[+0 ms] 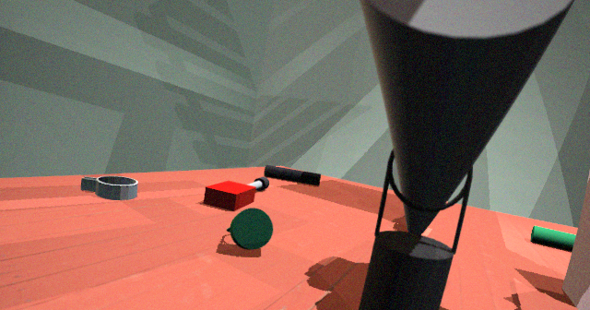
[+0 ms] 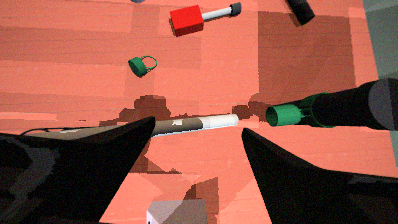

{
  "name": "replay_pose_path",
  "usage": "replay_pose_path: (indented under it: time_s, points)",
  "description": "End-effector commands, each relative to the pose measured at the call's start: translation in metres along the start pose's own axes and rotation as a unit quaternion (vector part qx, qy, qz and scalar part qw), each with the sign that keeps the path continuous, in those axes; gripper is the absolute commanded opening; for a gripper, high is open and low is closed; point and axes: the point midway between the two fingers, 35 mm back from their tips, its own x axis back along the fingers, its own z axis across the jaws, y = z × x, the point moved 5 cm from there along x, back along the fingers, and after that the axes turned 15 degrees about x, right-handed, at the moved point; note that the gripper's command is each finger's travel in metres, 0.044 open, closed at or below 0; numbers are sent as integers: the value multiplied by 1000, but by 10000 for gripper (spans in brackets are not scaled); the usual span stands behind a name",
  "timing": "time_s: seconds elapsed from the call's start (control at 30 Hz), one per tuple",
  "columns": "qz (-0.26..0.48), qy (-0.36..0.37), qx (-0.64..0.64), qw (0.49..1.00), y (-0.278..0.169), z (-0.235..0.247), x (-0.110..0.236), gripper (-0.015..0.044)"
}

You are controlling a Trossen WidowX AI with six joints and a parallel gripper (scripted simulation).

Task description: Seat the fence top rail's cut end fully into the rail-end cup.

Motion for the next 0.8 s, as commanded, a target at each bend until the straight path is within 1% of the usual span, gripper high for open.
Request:
replay_pose_path:
  time_s: [0.0,0.1,0.2,0.3,0.4,0.47,0.77]
  points:
    - [24,10,-69,997,0,3,-9,440]
    - [70,12,-187,980,3,6,-23,440]
    - [123,0,-319,940,6,10,-40,440]
    - [173,-29,-442,880,7,15,-57,440]
    - [216,-73,-551,803,6,21,-74,440]
    - [231,-97,-593,765,6,24,-82,440]
    - [233,-100,-598,760,6,24,-83,440]
